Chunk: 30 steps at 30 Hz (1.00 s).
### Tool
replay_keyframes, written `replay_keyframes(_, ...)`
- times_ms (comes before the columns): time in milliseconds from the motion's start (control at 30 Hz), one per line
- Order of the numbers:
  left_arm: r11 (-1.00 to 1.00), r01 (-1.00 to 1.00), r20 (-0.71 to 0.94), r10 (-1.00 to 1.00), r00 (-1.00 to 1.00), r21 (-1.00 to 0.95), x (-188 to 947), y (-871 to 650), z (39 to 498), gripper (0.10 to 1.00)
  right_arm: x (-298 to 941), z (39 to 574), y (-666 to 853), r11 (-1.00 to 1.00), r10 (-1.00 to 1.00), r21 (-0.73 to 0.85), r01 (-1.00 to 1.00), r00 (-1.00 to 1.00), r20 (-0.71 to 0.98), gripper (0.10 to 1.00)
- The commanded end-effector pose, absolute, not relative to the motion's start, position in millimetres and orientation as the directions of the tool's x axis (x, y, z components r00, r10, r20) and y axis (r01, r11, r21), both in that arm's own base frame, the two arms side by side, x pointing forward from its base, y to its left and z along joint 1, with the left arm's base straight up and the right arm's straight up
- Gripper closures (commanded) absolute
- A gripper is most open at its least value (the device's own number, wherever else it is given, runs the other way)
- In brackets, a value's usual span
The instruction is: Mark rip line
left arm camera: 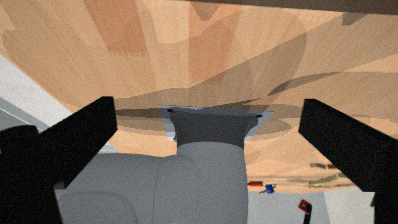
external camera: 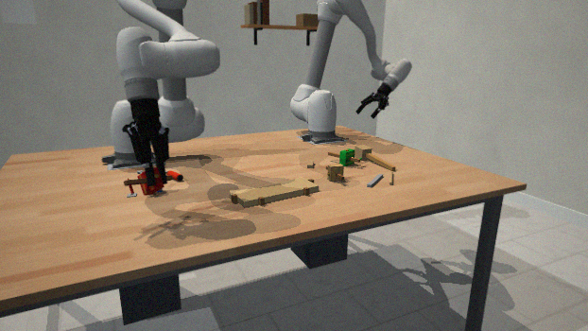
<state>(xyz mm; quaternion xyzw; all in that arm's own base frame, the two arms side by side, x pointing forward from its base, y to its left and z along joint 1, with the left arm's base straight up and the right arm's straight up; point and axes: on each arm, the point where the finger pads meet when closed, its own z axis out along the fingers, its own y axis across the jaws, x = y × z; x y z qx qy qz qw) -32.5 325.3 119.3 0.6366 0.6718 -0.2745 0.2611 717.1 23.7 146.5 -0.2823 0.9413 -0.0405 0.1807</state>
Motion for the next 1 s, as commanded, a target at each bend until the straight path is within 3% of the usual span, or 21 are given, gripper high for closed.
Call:
replay_keyframes(0, 0.04, 0.998, -0.706, 0.706, -0.055, -0.038, -35.3, 320.5, 121.0, 0.098, 714.5, 148.5, 22.4, 0.895, -0.442, -0.172, -0.411, -0.768, -0.463, 0.999)
replay_keyframes(333, 0.04, 0.998, -0.706, 0.706, -0.055, -0.038, -35.3, 320.5, 121.0, 0.098, 714.9, 153.2, 18.8, 0.954, -0.294, -0.143, -0.265, -0.719, -0.629, 0.999)
replay_keyframes(967, 0.04, 0.998, -0.706, 0.706, -0.055, -0.038, -35.3, 320.5, 121.0, 0.098, 714.7, 154.9, 20.9, 0.977, -0.204, -0.103, -0.189, -0.669, -0.715, 0.999)
